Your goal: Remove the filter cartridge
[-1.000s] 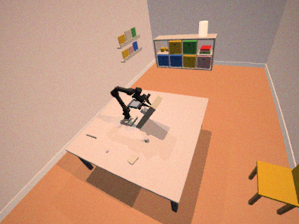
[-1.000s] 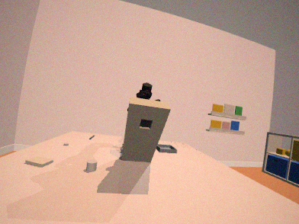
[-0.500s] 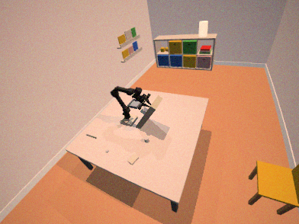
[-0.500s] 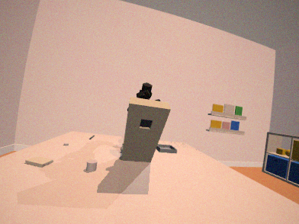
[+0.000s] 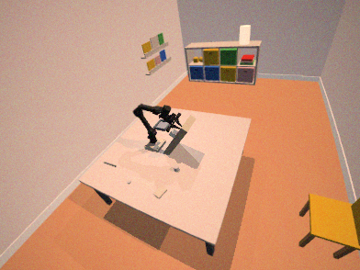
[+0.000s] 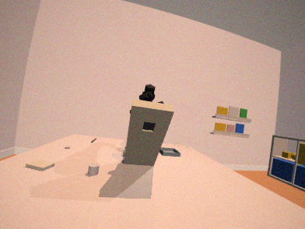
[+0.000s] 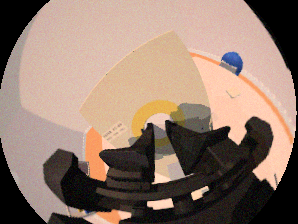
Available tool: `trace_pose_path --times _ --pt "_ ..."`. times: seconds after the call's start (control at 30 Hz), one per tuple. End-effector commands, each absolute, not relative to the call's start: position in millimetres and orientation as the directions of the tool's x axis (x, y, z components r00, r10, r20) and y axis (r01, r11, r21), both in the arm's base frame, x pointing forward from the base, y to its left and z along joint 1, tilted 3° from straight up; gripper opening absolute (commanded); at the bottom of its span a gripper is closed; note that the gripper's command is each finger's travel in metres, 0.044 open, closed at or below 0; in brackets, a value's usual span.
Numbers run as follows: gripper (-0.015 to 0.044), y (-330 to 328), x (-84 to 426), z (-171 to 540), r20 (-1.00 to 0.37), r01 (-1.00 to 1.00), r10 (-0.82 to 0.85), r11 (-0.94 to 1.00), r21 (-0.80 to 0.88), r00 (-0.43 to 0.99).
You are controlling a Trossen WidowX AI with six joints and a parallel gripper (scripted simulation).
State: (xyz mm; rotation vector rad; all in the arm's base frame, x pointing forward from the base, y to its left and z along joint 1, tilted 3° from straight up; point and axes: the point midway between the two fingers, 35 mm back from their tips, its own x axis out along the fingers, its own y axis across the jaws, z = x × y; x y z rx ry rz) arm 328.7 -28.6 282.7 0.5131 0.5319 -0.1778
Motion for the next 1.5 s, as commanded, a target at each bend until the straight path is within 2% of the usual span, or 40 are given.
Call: trace_pose_path --times 0.0,0.2,0.37,1.2,1.33,1.47 --pt "0.0 -29 311 294 -0.532 0.294 -0.03 0.859 0.42 0.846" --pt "0.0 -27 273 316 -0.535 0.293 -0.027 0.86 0.418 0.844" --pt "0.0 -26 269 318 -0.536 0.293 -0.027 0.86 0.418 0.844" --pt "0.0 -22 236 248 -0.538 0.294 -0.027 0.86 0.417 0.842" --pt "0.0097 -23 239 251 -0.549 0.304 -0.029 0.856 0.417 0.835" --pt "0.0097 -23 239 251 -0.549 0.304 -0.029 0.856 0.417 0.835"
